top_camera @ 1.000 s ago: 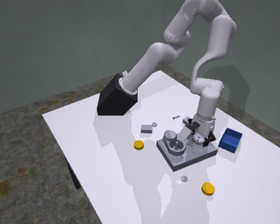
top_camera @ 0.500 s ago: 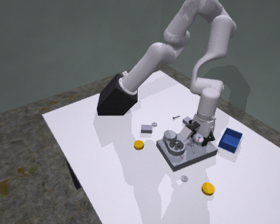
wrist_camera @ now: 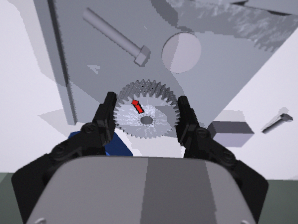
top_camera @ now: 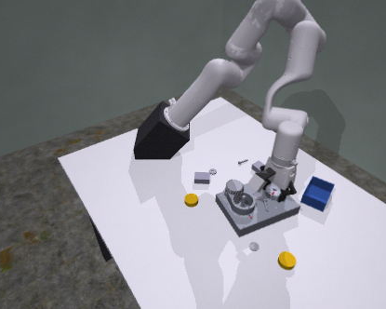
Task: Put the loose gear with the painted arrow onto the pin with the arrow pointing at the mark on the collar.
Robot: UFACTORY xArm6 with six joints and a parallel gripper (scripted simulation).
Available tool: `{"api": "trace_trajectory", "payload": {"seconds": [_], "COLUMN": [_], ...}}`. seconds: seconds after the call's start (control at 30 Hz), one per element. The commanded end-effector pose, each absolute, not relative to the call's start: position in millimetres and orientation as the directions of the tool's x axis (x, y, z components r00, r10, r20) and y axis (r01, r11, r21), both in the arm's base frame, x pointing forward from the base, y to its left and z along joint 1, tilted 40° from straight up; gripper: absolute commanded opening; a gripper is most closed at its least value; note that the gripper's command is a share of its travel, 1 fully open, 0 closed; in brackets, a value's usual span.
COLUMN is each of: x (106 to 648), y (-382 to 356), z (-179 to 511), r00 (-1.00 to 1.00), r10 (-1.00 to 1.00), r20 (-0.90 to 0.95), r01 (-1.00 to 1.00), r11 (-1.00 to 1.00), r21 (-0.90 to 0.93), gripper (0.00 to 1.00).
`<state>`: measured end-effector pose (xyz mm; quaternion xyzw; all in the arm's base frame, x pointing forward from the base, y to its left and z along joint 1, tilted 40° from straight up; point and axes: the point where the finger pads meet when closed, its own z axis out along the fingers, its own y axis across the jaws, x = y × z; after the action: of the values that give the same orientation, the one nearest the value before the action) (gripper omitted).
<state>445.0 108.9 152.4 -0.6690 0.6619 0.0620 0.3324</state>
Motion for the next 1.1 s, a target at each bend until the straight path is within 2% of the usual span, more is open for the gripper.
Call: {"api": "trace_trajectory", "payload": {"seconds": [0.0, 1.07], "x": [445.1, 444.0], "y": [108.6, 107.0], "z": [152.6, 155.0], "r00": [0.116, 0.116], "r10": [-0.845, -0.845], "r20": [-0.523, -0.523], "r01": [-0.927, -0.927], "r11": [0.098, 0.098], "r21": [-0.363, -0.363], "gripper": [0.00, 0.00]}}
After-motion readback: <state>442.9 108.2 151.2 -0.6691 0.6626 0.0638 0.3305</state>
